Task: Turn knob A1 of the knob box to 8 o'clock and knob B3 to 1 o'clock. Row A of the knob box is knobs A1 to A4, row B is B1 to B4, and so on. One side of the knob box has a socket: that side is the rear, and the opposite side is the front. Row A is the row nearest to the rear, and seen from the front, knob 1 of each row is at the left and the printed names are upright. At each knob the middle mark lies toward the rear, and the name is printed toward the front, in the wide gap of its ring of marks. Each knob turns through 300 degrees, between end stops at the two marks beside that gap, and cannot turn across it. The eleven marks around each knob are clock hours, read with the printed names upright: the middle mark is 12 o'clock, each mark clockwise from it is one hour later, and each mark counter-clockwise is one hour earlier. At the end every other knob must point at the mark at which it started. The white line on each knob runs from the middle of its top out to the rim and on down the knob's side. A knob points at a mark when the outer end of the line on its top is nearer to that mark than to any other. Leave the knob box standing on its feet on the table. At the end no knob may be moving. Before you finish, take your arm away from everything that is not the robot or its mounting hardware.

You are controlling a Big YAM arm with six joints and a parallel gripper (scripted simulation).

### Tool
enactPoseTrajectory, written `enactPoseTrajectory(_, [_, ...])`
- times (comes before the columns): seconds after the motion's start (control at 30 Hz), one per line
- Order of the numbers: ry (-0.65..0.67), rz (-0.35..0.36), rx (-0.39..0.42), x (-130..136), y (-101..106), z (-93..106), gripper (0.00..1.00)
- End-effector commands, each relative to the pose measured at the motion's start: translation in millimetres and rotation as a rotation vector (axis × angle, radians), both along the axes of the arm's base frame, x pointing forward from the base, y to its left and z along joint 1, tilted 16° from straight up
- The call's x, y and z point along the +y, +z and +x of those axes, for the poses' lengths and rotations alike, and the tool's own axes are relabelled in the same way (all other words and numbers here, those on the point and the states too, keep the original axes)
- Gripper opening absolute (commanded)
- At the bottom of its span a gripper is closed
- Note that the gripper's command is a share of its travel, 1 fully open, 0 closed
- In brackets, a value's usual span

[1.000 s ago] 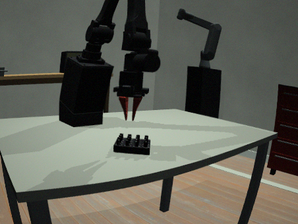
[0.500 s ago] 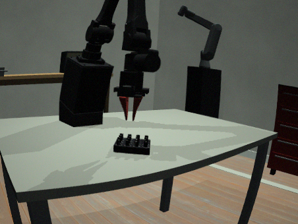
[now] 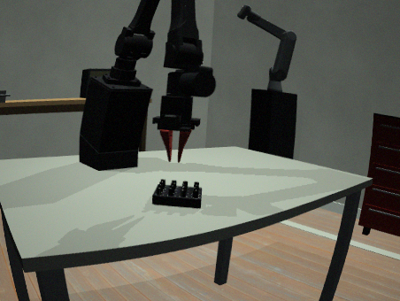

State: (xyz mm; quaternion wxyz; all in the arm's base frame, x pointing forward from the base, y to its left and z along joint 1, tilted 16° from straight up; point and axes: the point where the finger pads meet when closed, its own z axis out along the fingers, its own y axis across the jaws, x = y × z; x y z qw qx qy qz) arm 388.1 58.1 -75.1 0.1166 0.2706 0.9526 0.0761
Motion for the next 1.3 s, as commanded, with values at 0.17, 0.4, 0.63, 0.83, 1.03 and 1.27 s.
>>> enactPoseTrajectory(0.17, [0.010,-0.001,-0.016,2,-1,7.5,0.19])
enactPoseTrajectory(0.4, [0.010,0.000,-0.026,4,-2,13.4,0.19])
enactPoseTrajectory(0.63, [0.011,0.001,-0.027,6,-7,15.4,0.19])
enactPoseTrajectory(0.83, [0.007,0.002,-0.026,6,-14,16.6,0.19])
enactPoseTrajectory(1.03, [0.003,0.002,-0.024,7,-23,18.0,0.19])
enactPoseTrajectory(1.27, [0.002,0.002,-0.023,7,-29,19.2,0.19])
